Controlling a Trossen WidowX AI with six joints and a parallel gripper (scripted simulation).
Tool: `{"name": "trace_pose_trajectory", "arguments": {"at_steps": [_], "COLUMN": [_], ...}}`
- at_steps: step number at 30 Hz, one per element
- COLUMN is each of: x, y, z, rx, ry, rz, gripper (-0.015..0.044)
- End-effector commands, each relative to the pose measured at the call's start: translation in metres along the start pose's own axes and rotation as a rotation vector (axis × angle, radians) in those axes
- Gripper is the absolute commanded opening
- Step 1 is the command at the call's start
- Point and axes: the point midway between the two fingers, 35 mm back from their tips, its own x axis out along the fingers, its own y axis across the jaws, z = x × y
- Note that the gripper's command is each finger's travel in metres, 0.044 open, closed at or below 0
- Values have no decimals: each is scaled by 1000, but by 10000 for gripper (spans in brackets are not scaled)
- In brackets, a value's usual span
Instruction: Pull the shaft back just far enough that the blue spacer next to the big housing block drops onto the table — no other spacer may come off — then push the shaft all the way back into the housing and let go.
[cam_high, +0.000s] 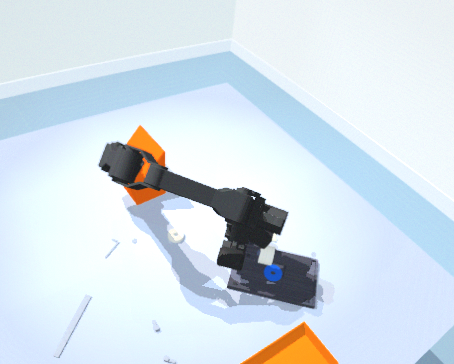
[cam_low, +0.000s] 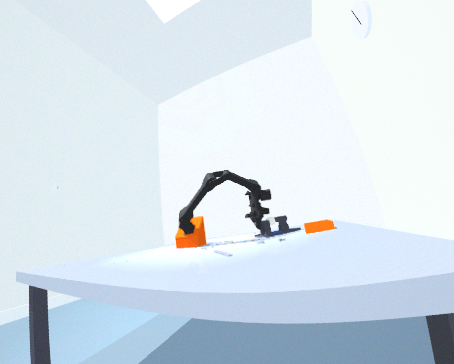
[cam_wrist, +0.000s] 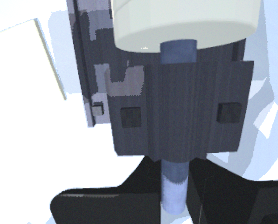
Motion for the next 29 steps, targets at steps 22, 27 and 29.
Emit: {"name": "trace_pose_trajectory", "arguments": {"at_steps": [22, 27, 29], "x": [0, 0, -8], "y": [0, 0, 0], "z": [1, 1, 2], "rx": [-2, -2, -2], "ry": [4, 4, 2], "rz": [1, 1, 1], "gripper": [184, 315, 368]}}
